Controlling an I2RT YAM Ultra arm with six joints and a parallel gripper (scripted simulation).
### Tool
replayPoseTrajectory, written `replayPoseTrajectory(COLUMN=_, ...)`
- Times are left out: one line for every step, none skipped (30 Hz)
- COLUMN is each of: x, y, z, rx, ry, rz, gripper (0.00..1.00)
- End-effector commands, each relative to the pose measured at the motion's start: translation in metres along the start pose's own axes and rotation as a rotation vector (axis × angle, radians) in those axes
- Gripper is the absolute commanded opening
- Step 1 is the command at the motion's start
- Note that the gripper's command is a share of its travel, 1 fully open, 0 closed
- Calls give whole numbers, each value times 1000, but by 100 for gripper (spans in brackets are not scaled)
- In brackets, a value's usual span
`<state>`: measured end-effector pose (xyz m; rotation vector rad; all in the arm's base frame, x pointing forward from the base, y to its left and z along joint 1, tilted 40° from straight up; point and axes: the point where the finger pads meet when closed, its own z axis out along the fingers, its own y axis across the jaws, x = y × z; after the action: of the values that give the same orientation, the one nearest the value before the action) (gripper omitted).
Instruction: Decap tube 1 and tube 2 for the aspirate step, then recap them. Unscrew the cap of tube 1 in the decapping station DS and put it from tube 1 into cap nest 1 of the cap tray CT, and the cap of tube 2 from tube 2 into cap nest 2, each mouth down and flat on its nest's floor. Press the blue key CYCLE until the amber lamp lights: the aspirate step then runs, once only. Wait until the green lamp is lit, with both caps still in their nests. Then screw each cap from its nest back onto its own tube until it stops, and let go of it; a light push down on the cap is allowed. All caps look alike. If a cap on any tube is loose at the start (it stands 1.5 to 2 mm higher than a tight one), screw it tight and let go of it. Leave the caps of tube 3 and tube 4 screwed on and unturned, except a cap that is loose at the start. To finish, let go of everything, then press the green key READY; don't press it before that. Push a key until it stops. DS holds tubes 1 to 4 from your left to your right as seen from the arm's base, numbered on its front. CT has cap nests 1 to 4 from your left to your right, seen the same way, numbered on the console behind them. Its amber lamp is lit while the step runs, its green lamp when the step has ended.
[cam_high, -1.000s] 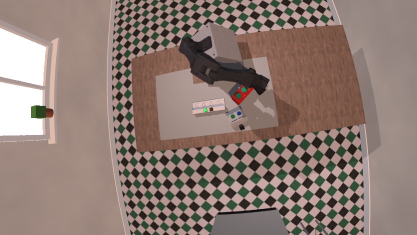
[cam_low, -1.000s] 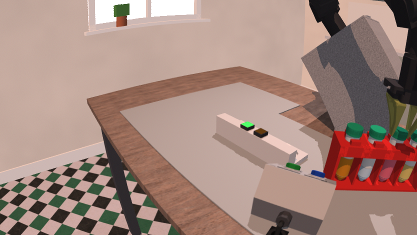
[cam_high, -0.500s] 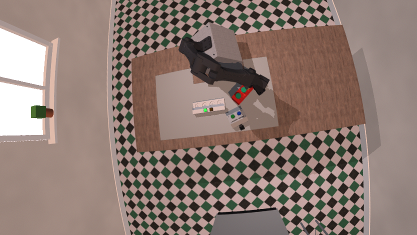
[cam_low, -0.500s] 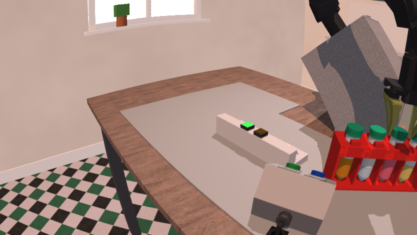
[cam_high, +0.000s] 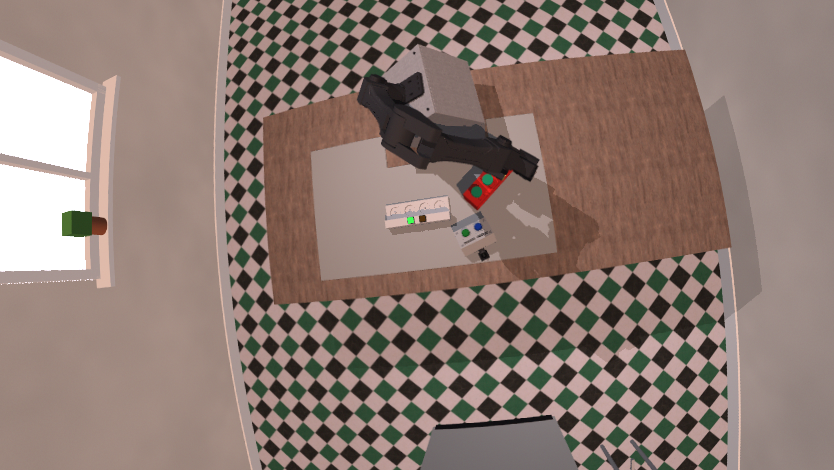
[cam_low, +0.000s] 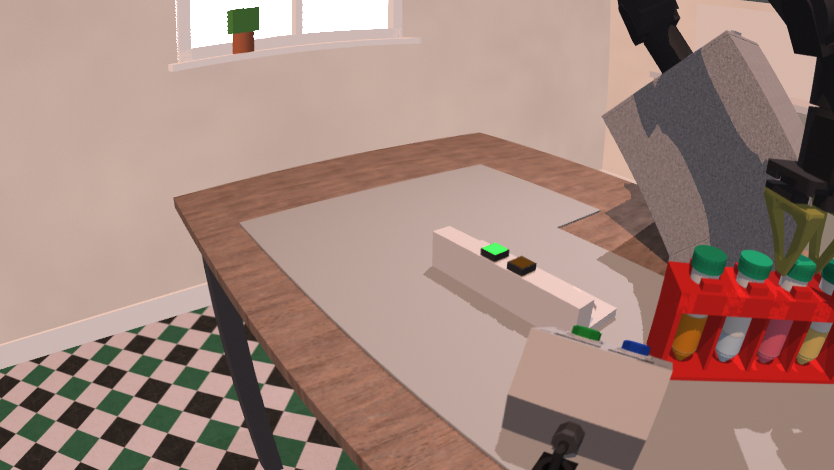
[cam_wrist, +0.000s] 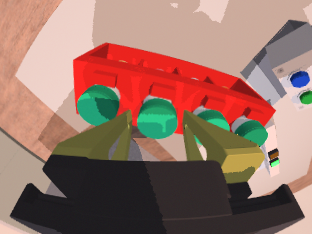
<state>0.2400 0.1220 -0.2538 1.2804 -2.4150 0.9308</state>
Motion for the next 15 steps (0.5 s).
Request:
replayPoseTrajectory(x=-3, y=-1, z=-4, rx=4, ry=-12, rz=-199, gripper=49)
replayPoseTrajectory(x=-3, y=-1, z=-4, rx=4, ry=-12, rz=-239, gripper=49)
replayPoseTrajectory(x=-3, y=-1, z=-4, rx=4, ry=-12, rz=-279, gripper=49)
replayPoseTrajectory(x=-3, y=-1, z=-4, rx=5, ry=-12, rz=-319, gripper=49)
replayPoseTrajectory(x=-3, y=-1, z=-4, rx=5, ry=-12, rz=-359, gripper=49)
replayPoseTrajectory(x=-3, y=-1, z=-4, rx=5, ry=-12, rz=-359, gripper=49)
replayPoseTrajectory(x=-3, y=-1, z=-4, rx=5, ry=-12, rz=-359, gripper=49)
replayPoseTrajectory(x=-3, y=-1, z=-4, rx=5, ry=-12, rz=-399, gripper=49)
replayPoseTrajectory(x=-3, y=-1, z=-4, rx=5, ry=-12, rz=-439, gripper=49)
replayPoseTrajectory(x=-3, y=-1, z=-4, rx=6, ry=-12, rz=-479, gripper=49)
replayPoseTrajectory(x=-3, y=-1, z=-4, rx=6, ry=-12, rz=-519, gripper=49)
replayPoseTrajectory(x=-3, y=-1, z=-4, rx=6, ry=-11, rz=-559, gripper=49)
replayPoseTrajectory(x=-3, y=-1, z=-4, rx=6, ry=-11, rz=-599, gripper=49)
replayPoseTrajectory(x=-3, y=-1, z=-4, rx=7, ry=-11, rz=-639, gripper=49)
replayPoseTrajectory(x=-3, y=-1, z=-4, rx=7, ry=-11, rz=-679, gripper=49)
